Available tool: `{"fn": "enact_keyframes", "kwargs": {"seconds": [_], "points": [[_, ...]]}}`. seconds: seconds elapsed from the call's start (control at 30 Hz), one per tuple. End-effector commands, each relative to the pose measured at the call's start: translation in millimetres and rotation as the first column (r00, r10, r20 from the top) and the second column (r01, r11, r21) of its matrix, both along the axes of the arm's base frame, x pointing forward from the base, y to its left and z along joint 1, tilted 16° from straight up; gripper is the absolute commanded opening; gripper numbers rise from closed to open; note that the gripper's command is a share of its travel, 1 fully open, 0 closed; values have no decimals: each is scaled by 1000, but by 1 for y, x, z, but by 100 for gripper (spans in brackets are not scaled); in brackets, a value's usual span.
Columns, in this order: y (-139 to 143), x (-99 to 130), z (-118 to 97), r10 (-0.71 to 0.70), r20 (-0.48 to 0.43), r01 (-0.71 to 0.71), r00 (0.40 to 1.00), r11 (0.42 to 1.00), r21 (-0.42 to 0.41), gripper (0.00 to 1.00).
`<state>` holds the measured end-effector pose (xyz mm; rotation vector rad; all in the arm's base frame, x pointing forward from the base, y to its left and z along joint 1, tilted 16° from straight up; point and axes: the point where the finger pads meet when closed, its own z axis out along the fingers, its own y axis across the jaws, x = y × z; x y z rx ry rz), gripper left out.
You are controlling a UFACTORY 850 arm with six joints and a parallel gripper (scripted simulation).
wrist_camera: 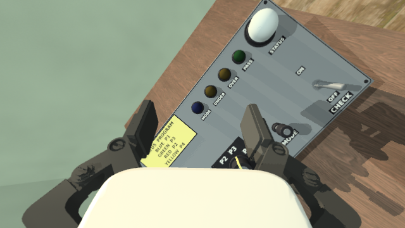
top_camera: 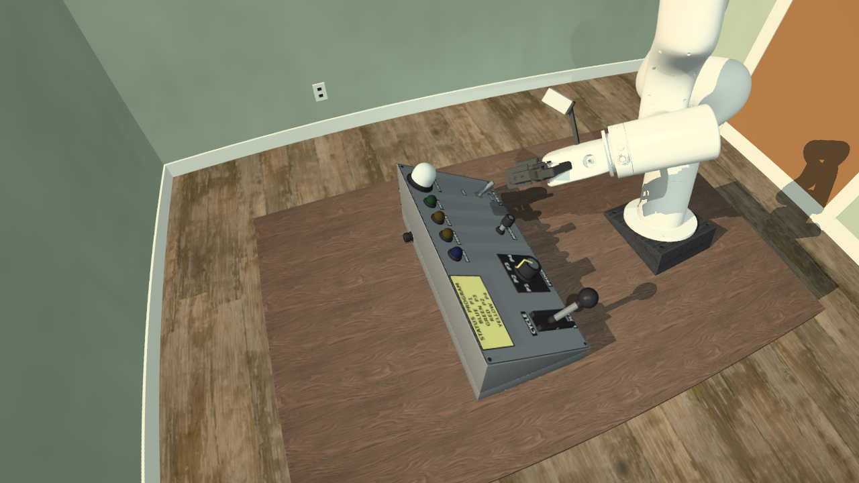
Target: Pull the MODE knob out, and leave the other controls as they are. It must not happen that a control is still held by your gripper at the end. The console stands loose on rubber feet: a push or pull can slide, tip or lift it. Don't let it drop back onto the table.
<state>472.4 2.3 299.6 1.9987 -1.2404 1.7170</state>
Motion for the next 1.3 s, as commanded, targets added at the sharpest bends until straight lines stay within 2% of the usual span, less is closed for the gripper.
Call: {"fn": "enact_keyframes", "kwargs": {"seconds": [0.0, 0.1, 0.17, 0.23, 0.27, 0.3, 0.47, 0.67, 0.73, 0.8, 0.97, 1.1, 1.13, 1.23, 1.27], "points": [[-35, 17, 4, 79, -9, -79, 997, 996, -43, 100], [-35, 17, 4, 79, -9, -79, 997, 996, -43, 100], [-62, 22, 5, 137, -31, -139, 990, 987, -83, 100], [-62, 22, 5, 137, -31, -139, 990, 987, -83, 100], [-76, 23, 5, 166, -45, -170, 985, 980, -103, 100], [-76, 23, 5, 166, -45, -170, 985, 980, -103, 100], [-112, 17, 3, 251, -96, -264, 963, 952, -154, 100], [-122, 13, 1, 278, -116, -295, 953, 941, -168, 100], [-141, 2, -4, 331, -158, -357, 930, 914, -191, 100], [-141, 2, -4, 331, -158, -357, 930, 914, -191, 100], [-160, -21, -13, 402, -222, -447, 888, 869, -212, 100], [-165, -29, -17, 424, -242, -475, 873, 853, -216, 100], [-168, -38, -21, 445, -263, -502, 856, 837, -218, 100], [-168, -38, -21, 445, -263, -502, 856, 837, -218, 100], [-171, -47, -24, 464, -282, -528, 840, 821, -219, 100]]}}
